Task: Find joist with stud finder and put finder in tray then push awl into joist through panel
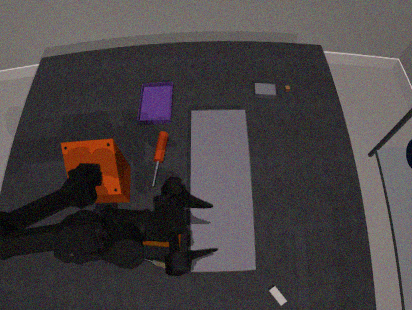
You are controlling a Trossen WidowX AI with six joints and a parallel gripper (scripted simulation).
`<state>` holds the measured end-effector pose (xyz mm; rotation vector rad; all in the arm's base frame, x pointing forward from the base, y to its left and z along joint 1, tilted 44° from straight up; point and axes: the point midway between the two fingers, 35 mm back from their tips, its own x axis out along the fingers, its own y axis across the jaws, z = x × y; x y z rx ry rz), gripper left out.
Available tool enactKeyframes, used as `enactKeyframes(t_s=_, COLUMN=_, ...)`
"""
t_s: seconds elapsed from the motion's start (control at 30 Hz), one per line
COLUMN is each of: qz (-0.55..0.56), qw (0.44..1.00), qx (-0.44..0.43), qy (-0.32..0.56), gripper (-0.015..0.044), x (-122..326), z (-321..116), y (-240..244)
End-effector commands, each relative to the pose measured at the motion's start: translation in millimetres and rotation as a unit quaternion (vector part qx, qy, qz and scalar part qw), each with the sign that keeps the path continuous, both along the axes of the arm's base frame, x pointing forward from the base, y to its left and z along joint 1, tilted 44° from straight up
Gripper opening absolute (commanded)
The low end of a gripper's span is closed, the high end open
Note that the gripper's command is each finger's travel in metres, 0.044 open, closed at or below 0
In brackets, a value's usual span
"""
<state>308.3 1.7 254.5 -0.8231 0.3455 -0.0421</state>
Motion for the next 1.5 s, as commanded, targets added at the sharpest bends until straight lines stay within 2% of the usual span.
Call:
enactKeyframes(t_s=0.0, qz=-0.097, qw=0.992, qx=0.016, qy=0.084, gripper=0.0440, x=-17, z=-58, y=-35)
enactKeyframes(t_s=0.23, qz=-0.270, qw=0.940, qx=0.024, qy=0.208, gripper=0.0440, x=-76, z=-142, y=-90)
enactKeyframes(t_s=0.37, qz=-0.348, qw=0.901, qx=0.017, qy=0.257, gripper=0.0440, x=-114, z=-171, y=-110)
enactKeyframes(t_s=0.9, qz=-0.352, qw=0.899, qx=0.017, qy=0.259, gripper=0.0440, x=-111, z=-170, y=-114)
enactKeyframes(t_s=1.47, qz=-0.352, qw=0.899, qx=0.018, qy=0.260, gripper=0.0440, x=-107, z=-189, y=-131)
